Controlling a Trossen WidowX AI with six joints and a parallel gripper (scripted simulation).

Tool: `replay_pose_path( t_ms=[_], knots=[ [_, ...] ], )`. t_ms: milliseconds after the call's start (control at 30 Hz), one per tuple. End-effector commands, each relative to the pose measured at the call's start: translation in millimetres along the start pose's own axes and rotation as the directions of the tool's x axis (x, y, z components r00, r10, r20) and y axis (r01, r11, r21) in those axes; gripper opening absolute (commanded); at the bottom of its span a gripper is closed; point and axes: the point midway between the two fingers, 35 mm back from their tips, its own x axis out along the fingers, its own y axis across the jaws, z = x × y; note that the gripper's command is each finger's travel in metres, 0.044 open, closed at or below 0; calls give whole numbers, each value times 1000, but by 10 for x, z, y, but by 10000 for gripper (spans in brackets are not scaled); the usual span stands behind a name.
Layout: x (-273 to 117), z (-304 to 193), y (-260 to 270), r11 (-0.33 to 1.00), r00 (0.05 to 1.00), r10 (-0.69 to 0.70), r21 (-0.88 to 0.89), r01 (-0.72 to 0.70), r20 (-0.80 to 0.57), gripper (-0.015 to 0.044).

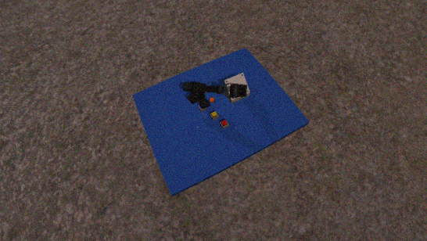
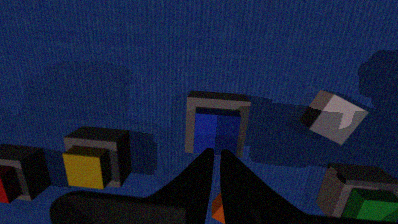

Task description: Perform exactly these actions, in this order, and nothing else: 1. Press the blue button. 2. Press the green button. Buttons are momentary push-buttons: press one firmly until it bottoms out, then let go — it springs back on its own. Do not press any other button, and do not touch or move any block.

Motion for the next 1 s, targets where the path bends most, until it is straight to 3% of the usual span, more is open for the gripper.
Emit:
replay_pose_path(
  t_ms=[0, 967],
  knots=[
    [7, 8, 1, 1000, 1000, 1, 2, -1, 5, 20],
    [345, 8, 5, 1000, 1000, 3, 2, -3, 5, 20]
  ],
)
